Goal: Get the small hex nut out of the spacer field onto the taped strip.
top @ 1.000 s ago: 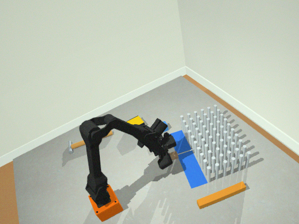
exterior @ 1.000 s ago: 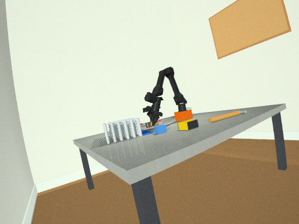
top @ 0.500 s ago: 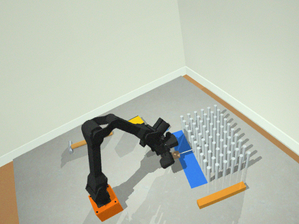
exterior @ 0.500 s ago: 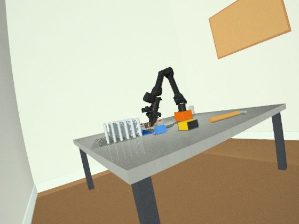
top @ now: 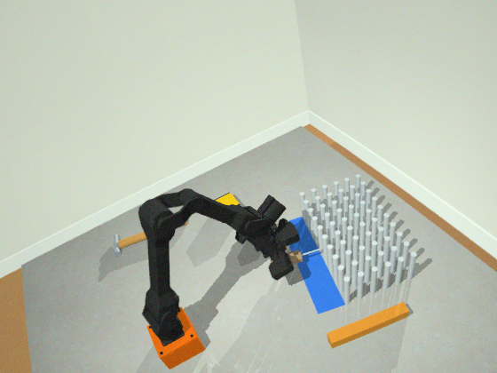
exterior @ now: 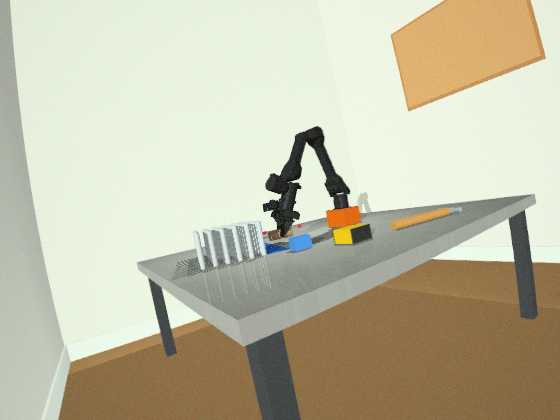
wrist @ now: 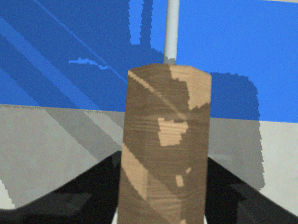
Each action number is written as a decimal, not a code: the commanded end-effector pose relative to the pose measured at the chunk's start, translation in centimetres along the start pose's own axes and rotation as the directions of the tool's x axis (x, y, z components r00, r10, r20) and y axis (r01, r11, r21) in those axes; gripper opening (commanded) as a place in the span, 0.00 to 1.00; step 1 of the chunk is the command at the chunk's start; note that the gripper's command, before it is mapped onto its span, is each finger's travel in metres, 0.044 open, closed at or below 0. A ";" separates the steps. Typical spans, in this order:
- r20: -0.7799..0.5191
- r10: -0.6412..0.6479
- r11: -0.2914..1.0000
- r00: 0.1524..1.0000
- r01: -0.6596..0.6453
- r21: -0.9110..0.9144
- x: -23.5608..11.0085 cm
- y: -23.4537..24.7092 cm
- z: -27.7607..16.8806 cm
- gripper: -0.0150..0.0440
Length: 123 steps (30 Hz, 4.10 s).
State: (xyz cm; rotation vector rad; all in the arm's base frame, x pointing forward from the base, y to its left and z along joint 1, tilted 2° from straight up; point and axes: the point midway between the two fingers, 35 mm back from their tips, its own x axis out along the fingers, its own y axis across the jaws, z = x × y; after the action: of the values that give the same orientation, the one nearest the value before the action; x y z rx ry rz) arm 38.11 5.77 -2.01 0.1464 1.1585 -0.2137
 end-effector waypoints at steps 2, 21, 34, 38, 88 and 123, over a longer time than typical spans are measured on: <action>0.004 0.006 1.000 1.000 -0.006 -0.003 0.1 0.2 0.5 0.25; 0.005 0.006 1.000 1.000 -0.006 -0.003 0.5 0.2 1.6 0.25; 0.006 0.006 1.000 1.000 -0.006 -0.003 0.8 0.2 2.3 0.25; 0.006 0.006 1.000 1.000 -0.006 -0.003 0.9 0.2 2.5 0.25; 0.006 0.006 1.000 1.000 -0.006 -0.003 2.7 0.1 1.7 0.25; 0.002 0.004 1.000 1.000 -0.004 0.000 2.0 -0.1 -0.2 0.25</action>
State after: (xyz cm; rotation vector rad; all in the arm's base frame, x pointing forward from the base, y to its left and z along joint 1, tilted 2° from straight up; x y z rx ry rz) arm 38.95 5.56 -4.03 0.1467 1.1571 -0.2060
